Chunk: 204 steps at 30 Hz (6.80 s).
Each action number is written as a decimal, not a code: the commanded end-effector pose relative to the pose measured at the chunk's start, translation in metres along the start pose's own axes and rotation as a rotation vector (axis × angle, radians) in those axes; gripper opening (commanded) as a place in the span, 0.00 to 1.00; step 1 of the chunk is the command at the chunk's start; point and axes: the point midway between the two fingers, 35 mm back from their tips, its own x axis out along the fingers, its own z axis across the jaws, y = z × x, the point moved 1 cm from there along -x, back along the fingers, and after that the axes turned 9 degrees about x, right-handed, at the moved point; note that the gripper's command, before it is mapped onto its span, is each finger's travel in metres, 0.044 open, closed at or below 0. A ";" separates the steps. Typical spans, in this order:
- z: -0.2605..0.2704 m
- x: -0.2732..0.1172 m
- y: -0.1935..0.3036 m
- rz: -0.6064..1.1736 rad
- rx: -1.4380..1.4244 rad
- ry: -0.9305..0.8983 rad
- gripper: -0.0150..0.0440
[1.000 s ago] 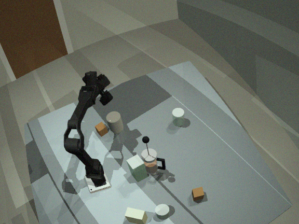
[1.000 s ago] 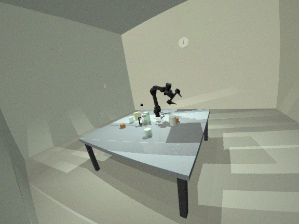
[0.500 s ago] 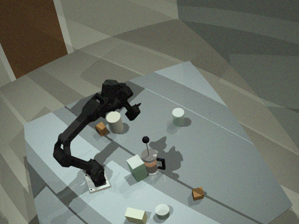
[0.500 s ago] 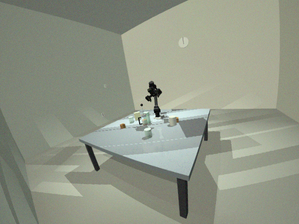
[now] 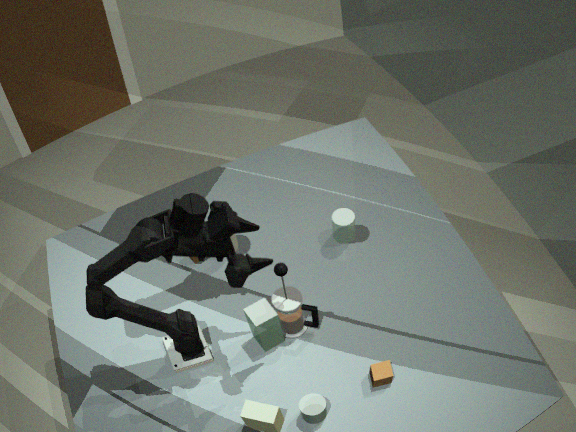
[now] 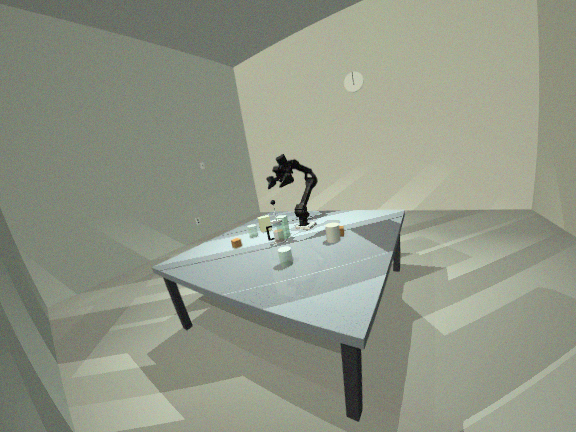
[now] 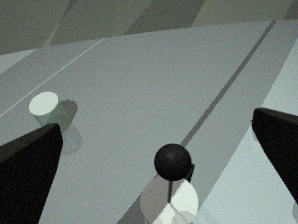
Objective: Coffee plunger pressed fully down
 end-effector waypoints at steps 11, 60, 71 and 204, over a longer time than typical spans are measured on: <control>-0.020 0.021 0.054 0.005 -0.016 0.042 1.00; -0.022 0.061 0.055 0.002 -0.016 0.042 0.46; -0.023 0.066 0.061 0.001 -0.016 0.041 0.46; -0.034 0.126 0.116 -0.017 -0.021 0.037 0.86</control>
